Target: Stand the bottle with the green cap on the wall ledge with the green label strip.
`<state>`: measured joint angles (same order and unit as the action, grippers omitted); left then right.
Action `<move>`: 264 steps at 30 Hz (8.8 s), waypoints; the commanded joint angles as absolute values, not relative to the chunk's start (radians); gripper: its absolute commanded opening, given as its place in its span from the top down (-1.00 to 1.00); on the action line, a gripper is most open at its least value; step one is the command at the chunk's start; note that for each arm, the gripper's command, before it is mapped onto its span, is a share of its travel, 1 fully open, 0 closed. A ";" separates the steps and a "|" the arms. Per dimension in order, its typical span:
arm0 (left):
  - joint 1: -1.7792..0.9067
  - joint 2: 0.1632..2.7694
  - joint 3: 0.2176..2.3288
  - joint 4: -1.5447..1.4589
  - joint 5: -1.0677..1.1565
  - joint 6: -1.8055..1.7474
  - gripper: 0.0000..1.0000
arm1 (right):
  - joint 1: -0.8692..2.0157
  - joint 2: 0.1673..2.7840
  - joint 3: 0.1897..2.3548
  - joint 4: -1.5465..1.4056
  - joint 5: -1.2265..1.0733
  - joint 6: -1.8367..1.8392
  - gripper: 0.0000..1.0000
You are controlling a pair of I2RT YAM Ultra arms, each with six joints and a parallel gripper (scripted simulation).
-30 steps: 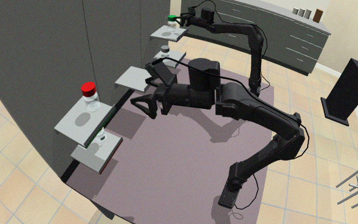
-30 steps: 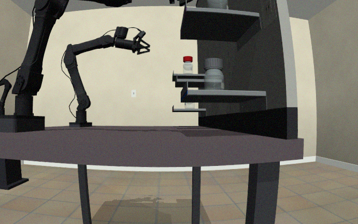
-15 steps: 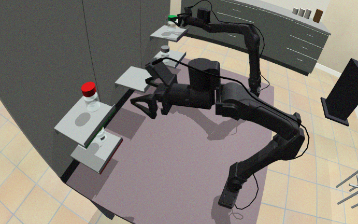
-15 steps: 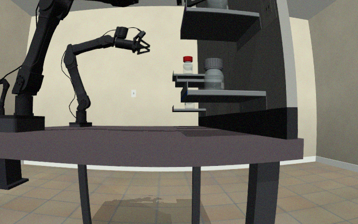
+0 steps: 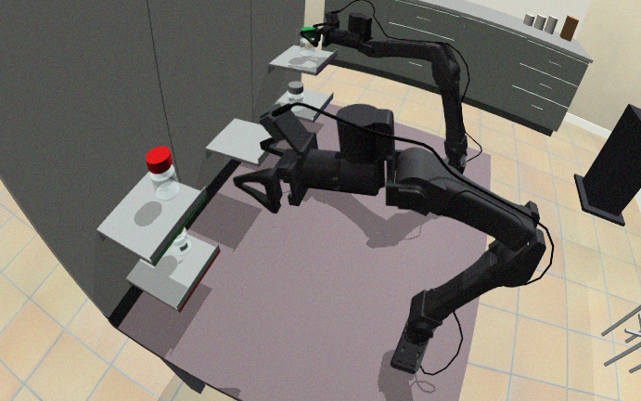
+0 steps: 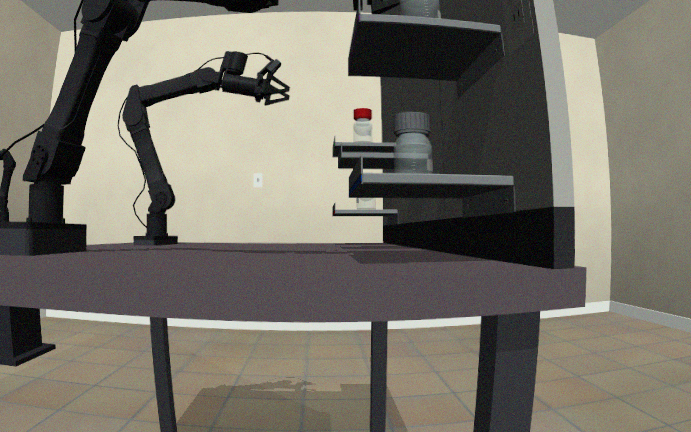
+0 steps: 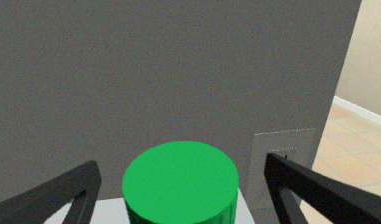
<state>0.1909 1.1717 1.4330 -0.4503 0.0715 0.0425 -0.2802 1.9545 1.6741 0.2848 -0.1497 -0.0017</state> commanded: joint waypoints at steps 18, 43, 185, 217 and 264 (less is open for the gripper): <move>0.196 1.167 1.465 -0.441 0.075 0.047 -1.00 | -0.281 1.871 1.614 0.436 -0.186 -0.009 -0.87; 0.196 1.167 1.465 -0.441 0.075 0.047 -1.00 | -0.298 1.788 1.281 0.677 -0.155 0.028 -0.87; 0.196 1.167 1.465 -0.441 0.075 0.047 -1.00 | -0.273 1.961 1.799 0.035 -0.133 -0.017 -0.65; 0.196 1.167 1.465 -0.441 0.075 0.047 -1.00 | -0.273 1.970 1.920 -0.073 -0.133 -0.017 0.00; -0.005 1.033 1.052 0.005 -0.007 -0.007 -1.00 | -0.066 1.957 2.004 -0.146 0.192 0.100 0.00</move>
